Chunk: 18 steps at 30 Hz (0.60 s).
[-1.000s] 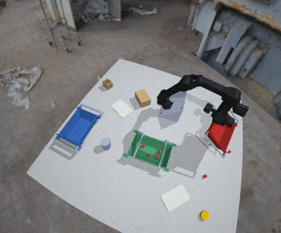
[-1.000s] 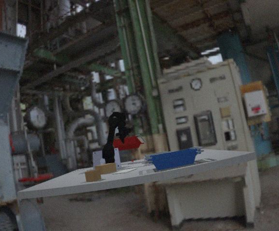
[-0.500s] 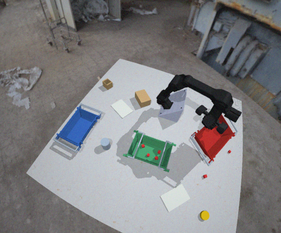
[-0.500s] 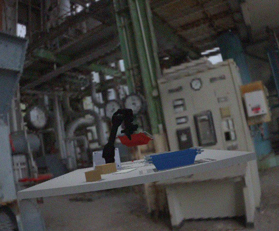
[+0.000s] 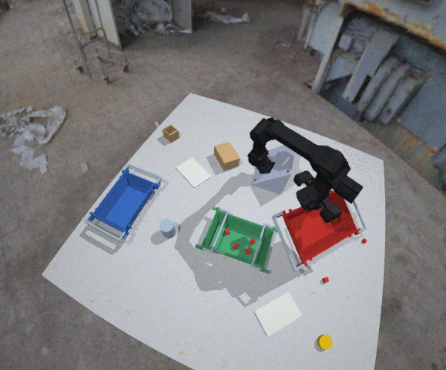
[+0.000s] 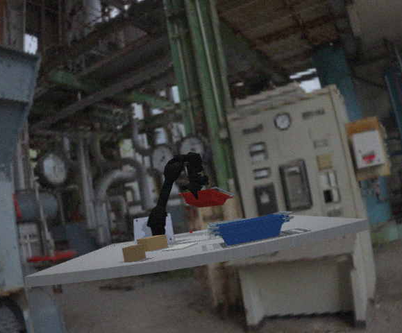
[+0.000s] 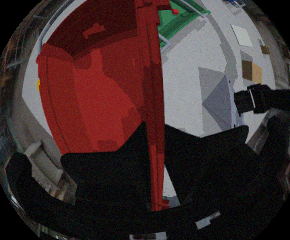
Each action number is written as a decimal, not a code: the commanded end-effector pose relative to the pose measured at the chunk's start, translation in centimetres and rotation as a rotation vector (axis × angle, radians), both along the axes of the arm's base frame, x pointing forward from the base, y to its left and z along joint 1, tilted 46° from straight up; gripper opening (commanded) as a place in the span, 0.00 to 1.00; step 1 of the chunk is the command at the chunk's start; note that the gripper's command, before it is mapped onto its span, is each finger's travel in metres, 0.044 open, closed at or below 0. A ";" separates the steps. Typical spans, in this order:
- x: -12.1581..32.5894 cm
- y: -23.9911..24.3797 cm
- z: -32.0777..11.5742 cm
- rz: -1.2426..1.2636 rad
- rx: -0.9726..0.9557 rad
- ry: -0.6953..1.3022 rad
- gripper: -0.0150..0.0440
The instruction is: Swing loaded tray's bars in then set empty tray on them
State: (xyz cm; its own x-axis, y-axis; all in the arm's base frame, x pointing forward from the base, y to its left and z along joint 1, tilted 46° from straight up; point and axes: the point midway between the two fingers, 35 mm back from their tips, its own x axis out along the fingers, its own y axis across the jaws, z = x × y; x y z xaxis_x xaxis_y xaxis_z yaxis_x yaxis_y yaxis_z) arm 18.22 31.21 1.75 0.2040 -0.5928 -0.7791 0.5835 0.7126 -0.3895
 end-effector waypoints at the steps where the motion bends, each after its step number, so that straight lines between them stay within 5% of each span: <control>1: 1.6 -0.8 2.0 -0.042 0.035 -0.061 0.25; 18: 7.1 -6.6 7.2 -0.246 0.081 -0.255 0.25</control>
State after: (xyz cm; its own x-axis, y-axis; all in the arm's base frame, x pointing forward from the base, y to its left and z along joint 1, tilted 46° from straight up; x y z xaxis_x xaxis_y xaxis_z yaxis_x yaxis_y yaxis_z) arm 24.50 25.49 7.39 0.2325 -0.5967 -0.7680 0.7856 0.5807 -0.2133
